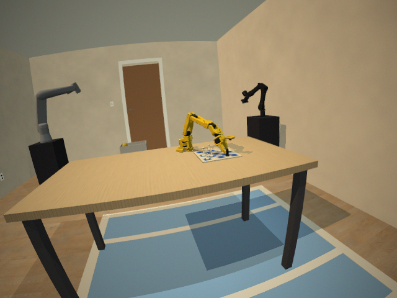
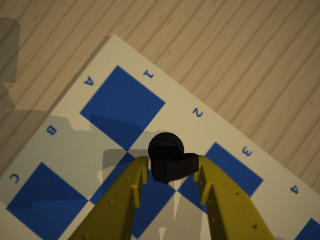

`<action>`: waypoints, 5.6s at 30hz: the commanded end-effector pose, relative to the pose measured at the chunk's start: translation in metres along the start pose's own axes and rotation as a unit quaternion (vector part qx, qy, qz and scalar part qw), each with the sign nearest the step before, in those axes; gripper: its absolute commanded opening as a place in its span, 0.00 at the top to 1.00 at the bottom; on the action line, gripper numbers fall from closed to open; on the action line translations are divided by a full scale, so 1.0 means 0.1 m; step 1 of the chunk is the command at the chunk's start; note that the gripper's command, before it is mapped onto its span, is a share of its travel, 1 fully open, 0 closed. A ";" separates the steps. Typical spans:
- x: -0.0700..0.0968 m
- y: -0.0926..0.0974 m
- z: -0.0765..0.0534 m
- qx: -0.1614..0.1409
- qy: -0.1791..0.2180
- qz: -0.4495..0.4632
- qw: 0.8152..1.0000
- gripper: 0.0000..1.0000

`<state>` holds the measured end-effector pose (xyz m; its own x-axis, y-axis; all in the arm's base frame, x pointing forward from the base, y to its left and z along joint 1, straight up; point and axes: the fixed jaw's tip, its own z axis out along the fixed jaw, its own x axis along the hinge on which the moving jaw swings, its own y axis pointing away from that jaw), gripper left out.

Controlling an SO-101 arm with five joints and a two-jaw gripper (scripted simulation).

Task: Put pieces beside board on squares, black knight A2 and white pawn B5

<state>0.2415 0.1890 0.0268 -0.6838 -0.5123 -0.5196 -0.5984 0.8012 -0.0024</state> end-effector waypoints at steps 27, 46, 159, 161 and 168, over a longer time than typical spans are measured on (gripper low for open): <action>-0.27 0.02 -0.47 -0.002 -0.005 0.001 1.000 0.87; 0.13 0.53 -0.73 -0.046 0.073 -0.079 0.993 0.88; 1.75 0.94 -0.88 -0.087 0.248 -0.295 0.919 0.91; 1.76 0.93 -0.88 -0.087 0.248 -0.295 0.918 0.91; 1.78 0.92 -0.88 -0.087 0.248 -0.295 0.918 0.91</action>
<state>0.0296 0.1471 0.0109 -0.2976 -0.9543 -0.0259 -0.9547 0.2977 0.0003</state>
